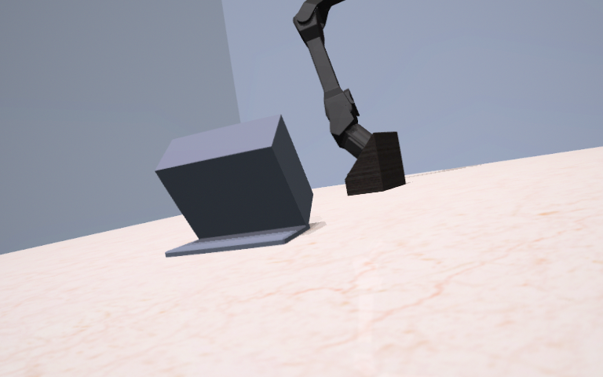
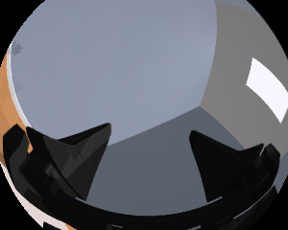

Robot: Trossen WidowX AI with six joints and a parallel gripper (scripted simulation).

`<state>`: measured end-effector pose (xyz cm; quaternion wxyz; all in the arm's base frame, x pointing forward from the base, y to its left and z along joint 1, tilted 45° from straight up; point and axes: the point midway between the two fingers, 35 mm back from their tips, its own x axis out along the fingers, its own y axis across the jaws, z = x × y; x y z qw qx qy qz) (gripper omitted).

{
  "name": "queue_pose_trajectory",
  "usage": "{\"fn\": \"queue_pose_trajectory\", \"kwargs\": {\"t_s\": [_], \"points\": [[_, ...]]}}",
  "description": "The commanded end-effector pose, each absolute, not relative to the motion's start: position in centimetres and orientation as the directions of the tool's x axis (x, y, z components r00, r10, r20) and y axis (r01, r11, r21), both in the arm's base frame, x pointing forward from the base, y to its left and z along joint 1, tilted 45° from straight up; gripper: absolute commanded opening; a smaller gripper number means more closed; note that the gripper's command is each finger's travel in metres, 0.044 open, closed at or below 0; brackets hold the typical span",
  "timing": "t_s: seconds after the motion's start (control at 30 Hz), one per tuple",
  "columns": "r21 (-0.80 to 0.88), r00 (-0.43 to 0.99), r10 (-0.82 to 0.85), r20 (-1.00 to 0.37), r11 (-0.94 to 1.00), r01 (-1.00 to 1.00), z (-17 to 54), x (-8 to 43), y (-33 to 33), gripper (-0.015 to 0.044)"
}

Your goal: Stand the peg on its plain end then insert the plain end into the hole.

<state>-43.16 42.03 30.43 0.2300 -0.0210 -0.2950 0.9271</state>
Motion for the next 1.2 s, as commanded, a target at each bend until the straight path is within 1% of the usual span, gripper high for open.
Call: {"fn": "queue_pose_trajectory", "kwargs": {"t_s": [0.0, 0.03, 0.23, 0.4, 0.6, 0.77, 0.97, 1.17], "points": [[-0.554, -0.892, 0.442, 0.095, -0.721, -0.416, 30.4, -43.0, 42.1, 0.0426], [-0.548, -0.888, 0.451, 0.089, -0.722, -0.422, 30.2, -42.6, 42.5, 0.044], [-0.466, -0.83, 0.557, 0.022, -0.729, -0.502, 28.4, -37.6, 46.4, 0.044], [-0.422, -0.746, 0.664, -0.055, -0.692, -0.586, 26.7, -32.8, 49.7, 0.044], [-0.38, -0.614, 0.774, -0.155, -0.62, -0.686, 24.6, -26.2, 52.8, 0.044], [-0.357, -0.504, 0.832, -0.231, -0.554, -0.752, 23.1, -20.7, 54.5, 0.044], [-0.338, -0.367, 0.874, -0.319, -0.467, -0.817, 21.4, -14.1, 55.5, 0.044], [-0.316, -0.202, 0.886, -0.418, -0.35, -0.882, 19.3, -7.1, 55.5, 0.044]]}}
